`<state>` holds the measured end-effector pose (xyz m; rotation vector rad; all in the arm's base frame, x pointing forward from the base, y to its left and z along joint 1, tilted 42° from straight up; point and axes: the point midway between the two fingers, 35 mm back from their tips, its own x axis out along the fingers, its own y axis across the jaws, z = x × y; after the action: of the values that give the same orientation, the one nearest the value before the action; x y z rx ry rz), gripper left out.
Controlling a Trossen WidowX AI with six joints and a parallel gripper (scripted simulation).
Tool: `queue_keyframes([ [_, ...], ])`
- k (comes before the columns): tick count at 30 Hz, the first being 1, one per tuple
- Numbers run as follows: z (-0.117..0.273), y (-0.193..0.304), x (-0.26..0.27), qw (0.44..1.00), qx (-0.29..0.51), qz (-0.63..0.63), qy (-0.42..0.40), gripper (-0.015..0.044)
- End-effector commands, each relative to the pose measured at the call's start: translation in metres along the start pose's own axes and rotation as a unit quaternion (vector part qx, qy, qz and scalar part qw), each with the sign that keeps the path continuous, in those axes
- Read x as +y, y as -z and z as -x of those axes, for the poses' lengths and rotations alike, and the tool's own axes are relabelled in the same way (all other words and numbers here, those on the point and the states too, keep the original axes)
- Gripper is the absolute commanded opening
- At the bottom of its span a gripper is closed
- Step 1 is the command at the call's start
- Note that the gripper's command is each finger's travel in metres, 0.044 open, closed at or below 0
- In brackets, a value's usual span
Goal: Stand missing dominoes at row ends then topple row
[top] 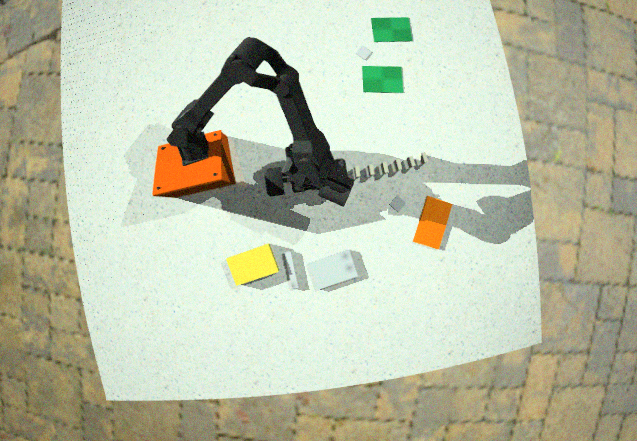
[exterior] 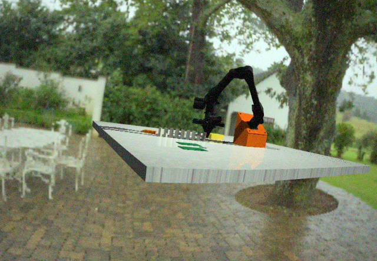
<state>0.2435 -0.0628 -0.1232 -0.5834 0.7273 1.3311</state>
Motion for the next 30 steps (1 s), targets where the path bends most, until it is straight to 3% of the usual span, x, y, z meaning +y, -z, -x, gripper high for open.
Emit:
queue_keyframes([
  [1,0.000,-0.001,-0.007,1.000,-0.003,-0.001,0.002,0.0000],
  [9,0.003,0.001,-0.013,1.000,0.002,-0.001,-0.002,0.0000],
  [18,0.059,-0.001,-0.040,1.000,-0.001,-0.001,0.001,0.0000],
  [30,0.060,-0.001,-0.040,1.000,-0.002,-0.001,0.002,0.0000],
])
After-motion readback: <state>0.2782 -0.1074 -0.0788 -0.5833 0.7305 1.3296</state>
